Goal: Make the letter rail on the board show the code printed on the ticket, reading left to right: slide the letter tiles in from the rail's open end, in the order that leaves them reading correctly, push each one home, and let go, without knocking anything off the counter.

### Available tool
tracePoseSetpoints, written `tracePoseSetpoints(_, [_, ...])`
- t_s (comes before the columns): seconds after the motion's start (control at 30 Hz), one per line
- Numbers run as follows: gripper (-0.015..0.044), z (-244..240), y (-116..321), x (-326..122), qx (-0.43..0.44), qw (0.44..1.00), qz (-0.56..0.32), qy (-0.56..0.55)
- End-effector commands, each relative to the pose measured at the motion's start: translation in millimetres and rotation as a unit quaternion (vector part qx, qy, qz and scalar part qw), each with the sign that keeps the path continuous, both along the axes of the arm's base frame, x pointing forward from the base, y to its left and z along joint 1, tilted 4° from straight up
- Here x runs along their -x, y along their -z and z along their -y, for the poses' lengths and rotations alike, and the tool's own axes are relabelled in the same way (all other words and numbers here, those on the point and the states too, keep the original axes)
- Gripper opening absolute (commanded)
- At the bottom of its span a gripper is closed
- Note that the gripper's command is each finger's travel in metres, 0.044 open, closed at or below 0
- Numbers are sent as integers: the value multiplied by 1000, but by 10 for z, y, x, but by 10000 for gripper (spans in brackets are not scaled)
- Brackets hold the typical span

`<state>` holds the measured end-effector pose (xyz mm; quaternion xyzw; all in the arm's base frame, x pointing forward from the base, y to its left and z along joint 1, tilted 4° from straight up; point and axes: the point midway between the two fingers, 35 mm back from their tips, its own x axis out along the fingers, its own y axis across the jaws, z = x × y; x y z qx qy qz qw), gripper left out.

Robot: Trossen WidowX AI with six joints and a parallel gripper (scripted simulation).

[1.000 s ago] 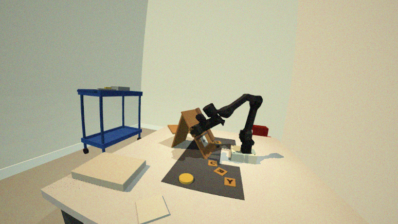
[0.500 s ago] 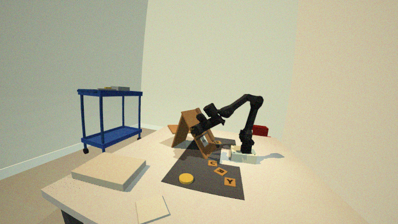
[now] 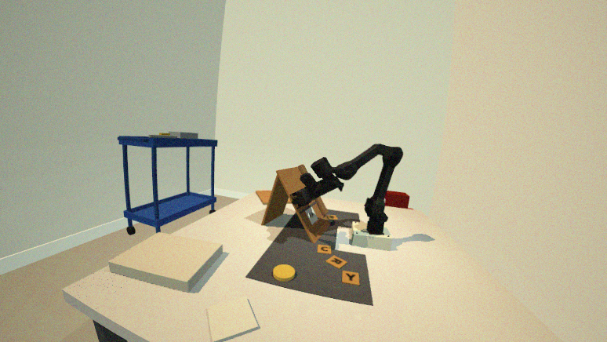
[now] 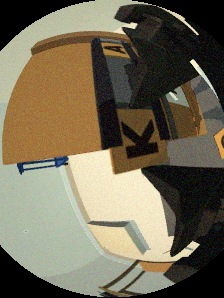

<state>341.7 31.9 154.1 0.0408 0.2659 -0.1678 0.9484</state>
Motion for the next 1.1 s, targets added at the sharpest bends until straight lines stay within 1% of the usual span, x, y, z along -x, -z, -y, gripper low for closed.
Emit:
tracePoseSetpoints(0.0, [0,24,2,17,0,1000,0,-1])
tracePoseSetpoints(1.07, [0,152,-2,56,1,1000,0,-1])
